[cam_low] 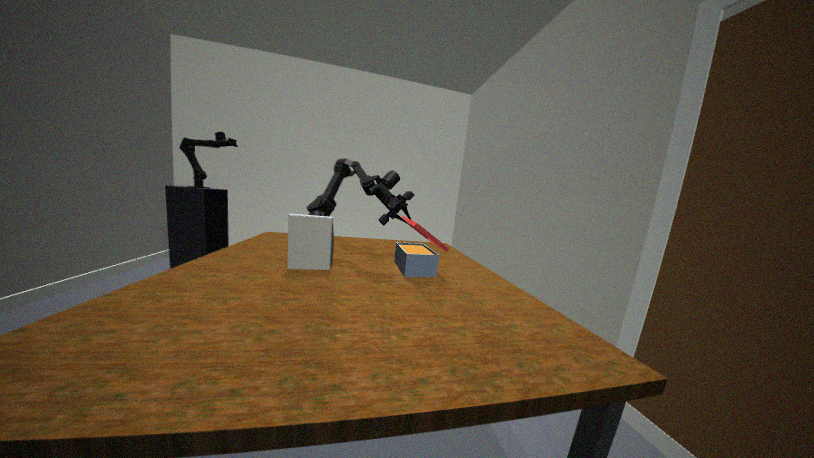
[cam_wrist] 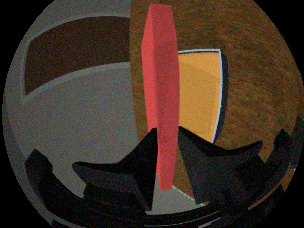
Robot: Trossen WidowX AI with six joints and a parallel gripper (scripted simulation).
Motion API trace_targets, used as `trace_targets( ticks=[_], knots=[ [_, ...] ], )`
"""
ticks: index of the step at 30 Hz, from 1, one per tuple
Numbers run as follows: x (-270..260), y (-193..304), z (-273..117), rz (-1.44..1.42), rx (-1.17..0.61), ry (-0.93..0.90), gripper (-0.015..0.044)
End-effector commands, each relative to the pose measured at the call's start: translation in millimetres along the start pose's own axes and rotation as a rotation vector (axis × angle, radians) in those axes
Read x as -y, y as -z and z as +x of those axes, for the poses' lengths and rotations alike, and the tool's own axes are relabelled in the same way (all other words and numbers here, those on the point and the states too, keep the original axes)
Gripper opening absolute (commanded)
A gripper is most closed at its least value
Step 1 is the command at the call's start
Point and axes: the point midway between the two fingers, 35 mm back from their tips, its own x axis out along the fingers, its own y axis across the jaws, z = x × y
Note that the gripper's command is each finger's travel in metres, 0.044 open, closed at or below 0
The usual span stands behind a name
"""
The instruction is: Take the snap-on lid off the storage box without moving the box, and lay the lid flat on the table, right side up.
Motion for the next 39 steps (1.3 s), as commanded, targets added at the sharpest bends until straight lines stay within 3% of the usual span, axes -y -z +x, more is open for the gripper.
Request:
trace_targets(
  ticks=[1,17,39],
  knots=[
    [-9.1,0.7,-4.6,-0.014,-0.001,-0.012,0.0000],
    [-17.6,1.9,-13.7,-0.014,-0.001,-0.012,0.0000],
    [-10.7,46.4,-15.3,-0.012,-0.002,-0.012,0.0000]
  ],
)
